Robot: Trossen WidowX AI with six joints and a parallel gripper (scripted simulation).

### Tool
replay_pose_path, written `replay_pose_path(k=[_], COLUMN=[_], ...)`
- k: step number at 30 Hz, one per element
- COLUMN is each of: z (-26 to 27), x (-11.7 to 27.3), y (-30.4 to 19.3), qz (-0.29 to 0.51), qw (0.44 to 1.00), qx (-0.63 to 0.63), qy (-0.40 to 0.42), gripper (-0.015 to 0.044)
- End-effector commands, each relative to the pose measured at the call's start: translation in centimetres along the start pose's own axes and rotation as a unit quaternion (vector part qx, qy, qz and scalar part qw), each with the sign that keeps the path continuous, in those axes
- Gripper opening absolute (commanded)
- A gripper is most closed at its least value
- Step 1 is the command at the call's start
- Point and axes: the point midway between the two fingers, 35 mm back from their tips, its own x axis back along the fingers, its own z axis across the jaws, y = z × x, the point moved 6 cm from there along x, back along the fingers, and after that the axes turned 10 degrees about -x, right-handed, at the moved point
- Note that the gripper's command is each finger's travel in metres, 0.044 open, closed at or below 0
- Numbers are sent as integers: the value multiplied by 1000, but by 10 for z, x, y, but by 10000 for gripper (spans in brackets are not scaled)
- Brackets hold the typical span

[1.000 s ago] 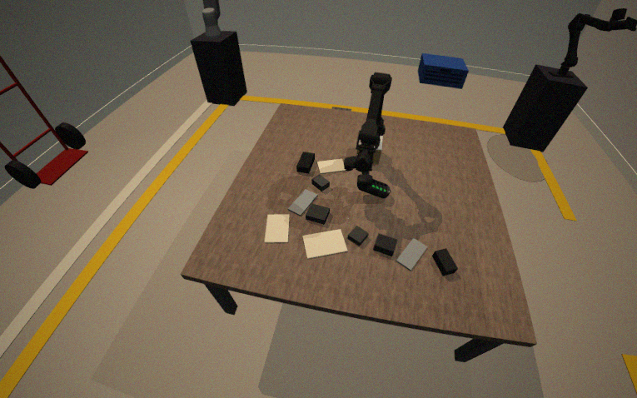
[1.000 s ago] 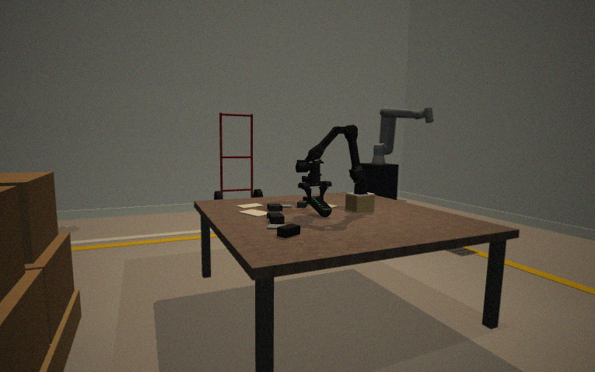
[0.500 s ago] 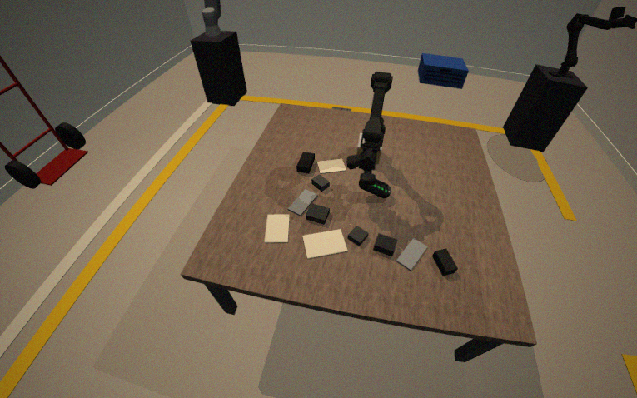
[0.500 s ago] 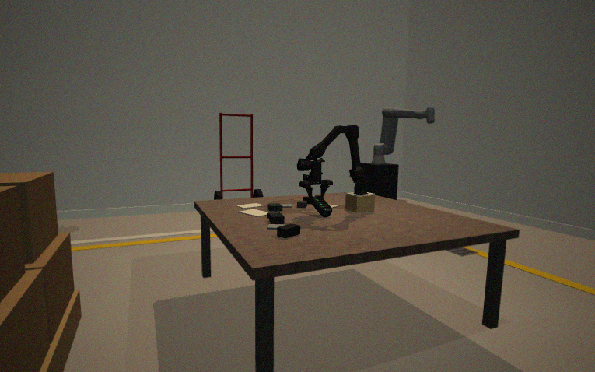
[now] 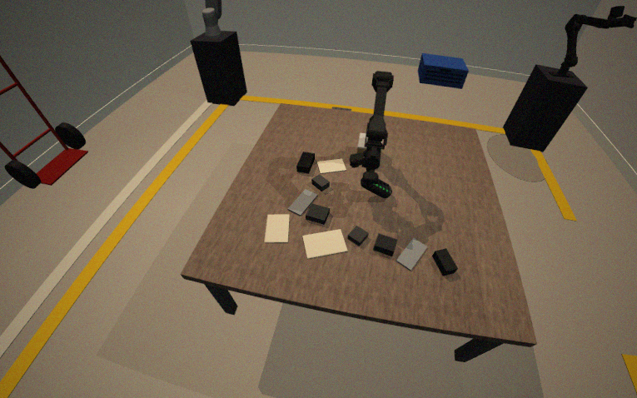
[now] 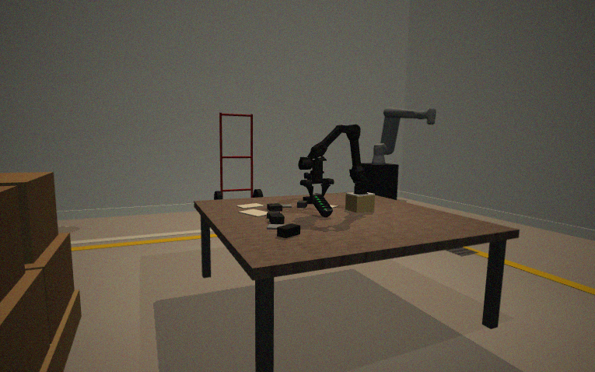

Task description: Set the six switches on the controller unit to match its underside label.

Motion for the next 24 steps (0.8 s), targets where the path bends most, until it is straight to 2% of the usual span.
replay_pose_path(k=[1, 24], z=[0, -4], x=[4, 14], y=[-4, -21], qz=[-2, -22], qw=[1000, 1000], qx=[-1, -1], qy=[4, 8], gripper=[336, 336])
